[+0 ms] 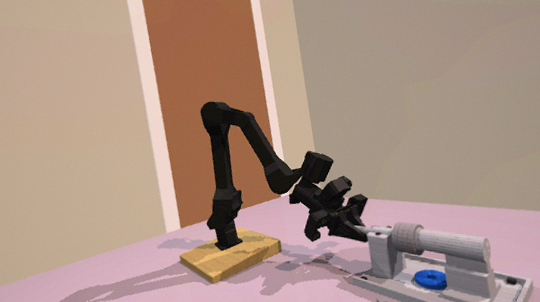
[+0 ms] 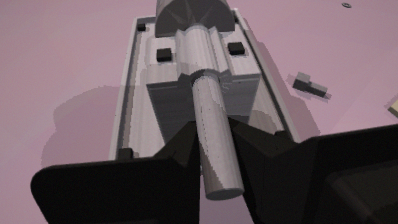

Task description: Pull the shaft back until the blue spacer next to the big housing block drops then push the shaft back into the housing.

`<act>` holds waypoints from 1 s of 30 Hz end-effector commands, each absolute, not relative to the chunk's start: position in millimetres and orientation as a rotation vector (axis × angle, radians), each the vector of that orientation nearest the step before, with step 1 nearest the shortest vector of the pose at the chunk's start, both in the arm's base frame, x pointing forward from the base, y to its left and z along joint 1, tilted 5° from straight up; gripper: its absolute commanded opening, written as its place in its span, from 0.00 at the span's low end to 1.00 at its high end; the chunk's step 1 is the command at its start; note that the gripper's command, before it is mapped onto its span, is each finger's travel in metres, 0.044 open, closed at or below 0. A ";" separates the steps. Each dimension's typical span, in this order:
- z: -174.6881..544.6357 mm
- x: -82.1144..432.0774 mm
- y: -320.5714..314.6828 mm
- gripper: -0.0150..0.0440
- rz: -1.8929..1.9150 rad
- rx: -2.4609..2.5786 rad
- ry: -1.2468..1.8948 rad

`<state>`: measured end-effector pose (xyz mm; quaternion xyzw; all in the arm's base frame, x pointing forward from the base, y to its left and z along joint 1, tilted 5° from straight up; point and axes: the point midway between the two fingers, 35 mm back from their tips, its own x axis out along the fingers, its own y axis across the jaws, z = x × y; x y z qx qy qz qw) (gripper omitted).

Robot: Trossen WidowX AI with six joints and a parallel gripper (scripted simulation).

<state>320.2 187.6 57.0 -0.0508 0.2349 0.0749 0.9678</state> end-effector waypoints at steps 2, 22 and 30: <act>58.1 323.6 187.4 0.25 0.149 -0.103 0.472; 58.7 331.4 188.7 0.25 0.149 -0.103 0.471; 59.1 334.3 189.0 0.25 0.149 -0.103 0.471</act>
